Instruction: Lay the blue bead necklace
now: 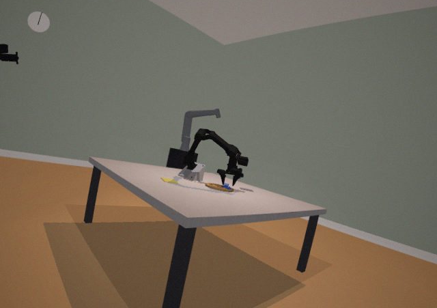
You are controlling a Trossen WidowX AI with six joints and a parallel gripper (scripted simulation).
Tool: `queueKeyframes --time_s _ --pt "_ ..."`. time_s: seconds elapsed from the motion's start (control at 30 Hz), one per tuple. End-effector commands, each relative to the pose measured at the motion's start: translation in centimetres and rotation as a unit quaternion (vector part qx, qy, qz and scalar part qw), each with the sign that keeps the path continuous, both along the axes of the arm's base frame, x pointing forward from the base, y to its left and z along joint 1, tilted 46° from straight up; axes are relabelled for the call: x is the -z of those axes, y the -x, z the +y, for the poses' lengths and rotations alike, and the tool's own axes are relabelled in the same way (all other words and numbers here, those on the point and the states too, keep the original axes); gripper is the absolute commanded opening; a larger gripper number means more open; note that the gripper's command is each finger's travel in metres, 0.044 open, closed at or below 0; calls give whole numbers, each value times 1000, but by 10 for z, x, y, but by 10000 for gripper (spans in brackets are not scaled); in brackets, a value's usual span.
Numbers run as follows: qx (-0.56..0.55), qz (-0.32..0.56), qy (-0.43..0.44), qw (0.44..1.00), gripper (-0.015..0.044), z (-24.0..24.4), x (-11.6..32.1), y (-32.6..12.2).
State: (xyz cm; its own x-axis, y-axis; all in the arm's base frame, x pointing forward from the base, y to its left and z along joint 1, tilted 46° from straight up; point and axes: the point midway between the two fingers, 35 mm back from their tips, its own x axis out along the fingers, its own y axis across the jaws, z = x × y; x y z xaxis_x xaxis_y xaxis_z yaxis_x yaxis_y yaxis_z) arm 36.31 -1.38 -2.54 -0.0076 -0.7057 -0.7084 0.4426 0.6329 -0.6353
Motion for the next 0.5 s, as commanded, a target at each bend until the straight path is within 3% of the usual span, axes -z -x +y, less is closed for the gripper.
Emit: queueKeyframes --time_s 0.0,0.3,0.47 --pt "0 6 4 1000 380 -7 8 3" --pt "1 7 4 1000 380 -9 9 3" --pt "2 4 1 1000 249 -7 7 2"
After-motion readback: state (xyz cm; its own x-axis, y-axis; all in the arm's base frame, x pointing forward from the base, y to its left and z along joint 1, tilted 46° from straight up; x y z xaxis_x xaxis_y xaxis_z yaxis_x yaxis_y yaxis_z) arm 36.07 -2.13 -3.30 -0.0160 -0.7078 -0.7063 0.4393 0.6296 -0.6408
